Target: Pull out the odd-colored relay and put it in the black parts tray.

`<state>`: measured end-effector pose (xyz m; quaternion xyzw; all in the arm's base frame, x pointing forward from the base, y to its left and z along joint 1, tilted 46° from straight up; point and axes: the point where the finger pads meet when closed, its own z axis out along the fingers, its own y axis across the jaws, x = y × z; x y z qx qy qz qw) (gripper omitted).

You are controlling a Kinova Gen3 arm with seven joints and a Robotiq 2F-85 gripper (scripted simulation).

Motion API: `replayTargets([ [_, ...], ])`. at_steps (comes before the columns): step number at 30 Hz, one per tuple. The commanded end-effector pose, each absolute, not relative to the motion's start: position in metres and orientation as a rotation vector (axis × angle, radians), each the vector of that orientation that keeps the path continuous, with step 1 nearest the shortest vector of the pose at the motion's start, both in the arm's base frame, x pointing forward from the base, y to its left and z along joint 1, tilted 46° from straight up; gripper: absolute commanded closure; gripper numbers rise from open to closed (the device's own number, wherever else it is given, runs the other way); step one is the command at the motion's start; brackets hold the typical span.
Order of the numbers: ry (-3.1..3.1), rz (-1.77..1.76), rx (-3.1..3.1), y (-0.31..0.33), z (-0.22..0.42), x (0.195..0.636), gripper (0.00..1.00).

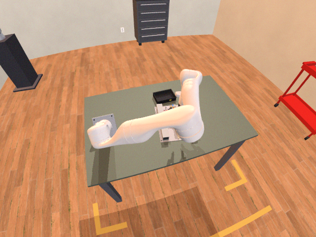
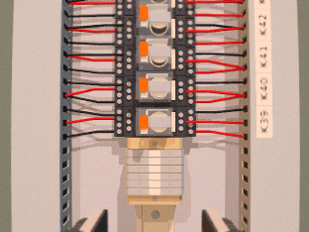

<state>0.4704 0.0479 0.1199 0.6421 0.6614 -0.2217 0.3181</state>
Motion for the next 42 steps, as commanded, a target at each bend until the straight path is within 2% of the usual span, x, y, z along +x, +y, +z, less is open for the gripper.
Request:
replayTargets([
  [1,1.741,-0.581,1.689,0.049,0.120,0.471,0.39],
  [29,1.741,-0.581,1.689,0.050,0.120,0.471,0.39],
  [42,1.741,-0.581,1.689,0.084,0.085,0.472,0.39],
])
